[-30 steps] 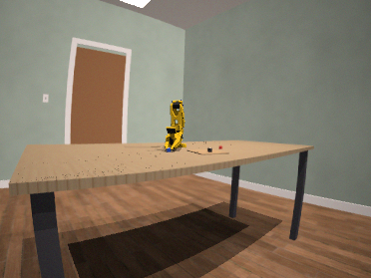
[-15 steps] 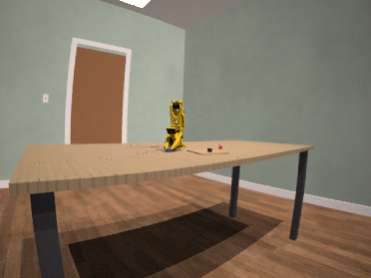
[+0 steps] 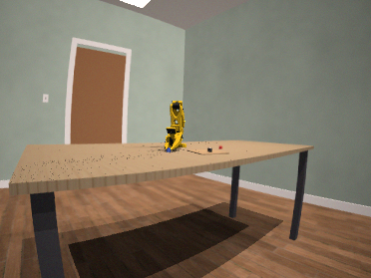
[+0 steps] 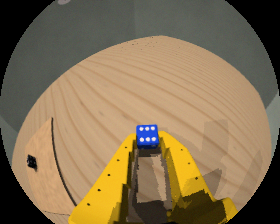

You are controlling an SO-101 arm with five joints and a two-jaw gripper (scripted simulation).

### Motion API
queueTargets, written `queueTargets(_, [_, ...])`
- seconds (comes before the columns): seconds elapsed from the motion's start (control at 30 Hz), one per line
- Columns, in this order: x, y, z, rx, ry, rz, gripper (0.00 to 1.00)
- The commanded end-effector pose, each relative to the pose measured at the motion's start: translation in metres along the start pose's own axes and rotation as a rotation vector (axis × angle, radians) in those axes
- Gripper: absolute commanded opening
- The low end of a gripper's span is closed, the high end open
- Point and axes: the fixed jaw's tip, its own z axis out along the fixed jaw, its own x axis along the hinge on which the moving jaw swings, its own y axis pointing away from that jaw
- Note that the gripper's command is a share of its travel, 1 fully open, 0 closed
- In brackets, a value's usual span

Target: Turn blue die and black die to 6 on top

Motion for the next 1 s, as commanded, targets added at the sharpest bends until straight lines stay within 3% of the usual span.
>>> queueTargets(0.0, [-0.0074, 0.0015, 0.0021, -0.006, -0.042, -0.008, 0.00])
queueTargets(0.97, [-0.0073, 0.0015, 0.0021, -0.006, -0.042, -0.008, 0.09])
